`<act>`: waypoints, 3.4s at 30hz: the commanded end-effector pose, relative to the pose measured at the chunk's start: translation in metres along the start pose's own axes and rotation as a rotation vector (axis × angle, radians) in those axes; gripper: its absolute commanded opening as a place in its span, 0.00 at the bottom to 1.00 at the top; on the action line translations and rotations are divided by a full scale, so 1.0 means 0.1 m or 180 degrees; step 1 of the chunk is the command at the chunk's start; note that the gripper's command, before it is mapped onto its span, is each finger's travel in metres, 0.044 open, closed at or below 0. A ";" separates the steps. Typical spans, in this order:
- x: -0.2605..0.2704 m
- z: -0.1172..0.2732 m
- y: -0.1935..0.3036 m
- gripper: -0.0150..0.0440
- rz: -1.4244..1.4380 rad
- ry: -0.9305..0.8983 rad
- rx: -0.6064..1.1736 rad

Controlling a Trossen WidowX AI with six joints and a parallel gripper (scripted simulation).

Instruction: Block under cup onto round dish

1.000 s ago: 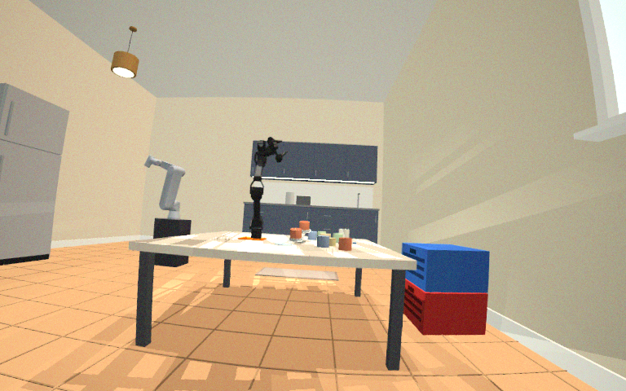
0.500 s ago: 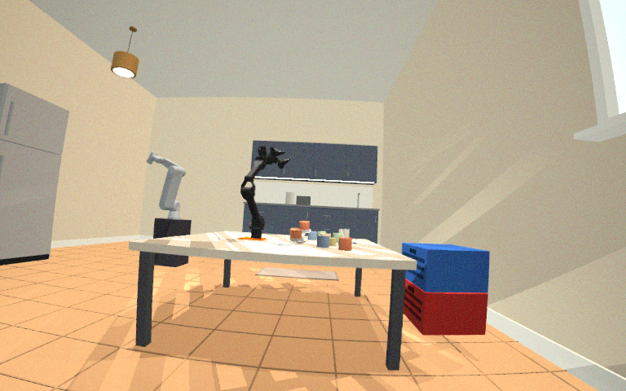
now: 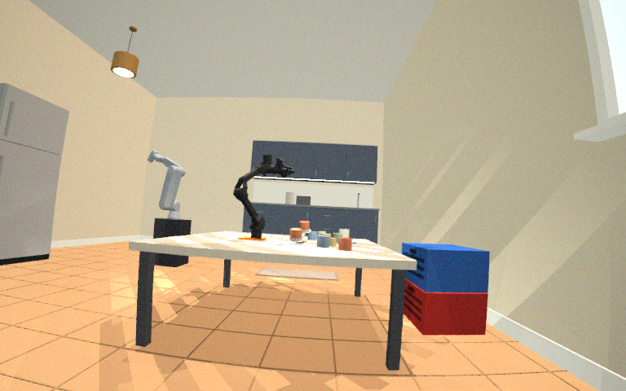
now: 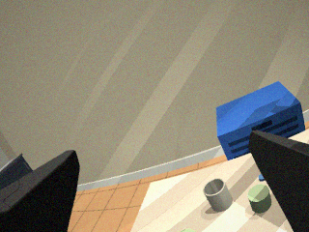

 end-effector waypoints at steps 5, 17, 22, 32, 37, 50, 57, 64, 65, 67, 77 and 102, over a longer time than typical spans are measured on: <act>-0.44 -0.07 0.32 1.00 0.0481 0.0526 0.0362; -1.22 0.00 0.81 1.00 0.0866 0.1470 0.1115; -1.53 0.12 1.00 1.00 0.0878 0.1871 0.1471; -1.90 0.35 1.24 1.00 0.0757 0.2378 0.1948; -1.95 0.27 1.21 1.00 0.1059 0.2388 0.2196; -2.24 0.00 1.12 1.00 0.2062 0.2211 0.3213; -2.46 -0.13 1.07 1.00 0.2519 0.1943 0.3802; -2.74 -0.23 1.02 1.00 0.2905 0.1535 0.4373; -2.78 -0.25 1.01 1.00 0.2955 0.1464 0.4452; -2.87 -0.27 1.00 1.00 0.3049 0.1313 0.4605; -3.36 -0.32 0.94 1.00 0.3429 0.0406 0.5237; -4.08 -0.24 1.05 1.00 0.3720 -0.0863 0.5587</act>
Point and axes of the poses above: the point midway between the two fingers, 35 mm back from their tips, its own z axis back along the fingers, its own x axis across the jaws, y = z × x, the point moved 4 cm from there along z, back along the fingers, and after that the axes turned 9 degrees about -z, right-handed, at the moved point
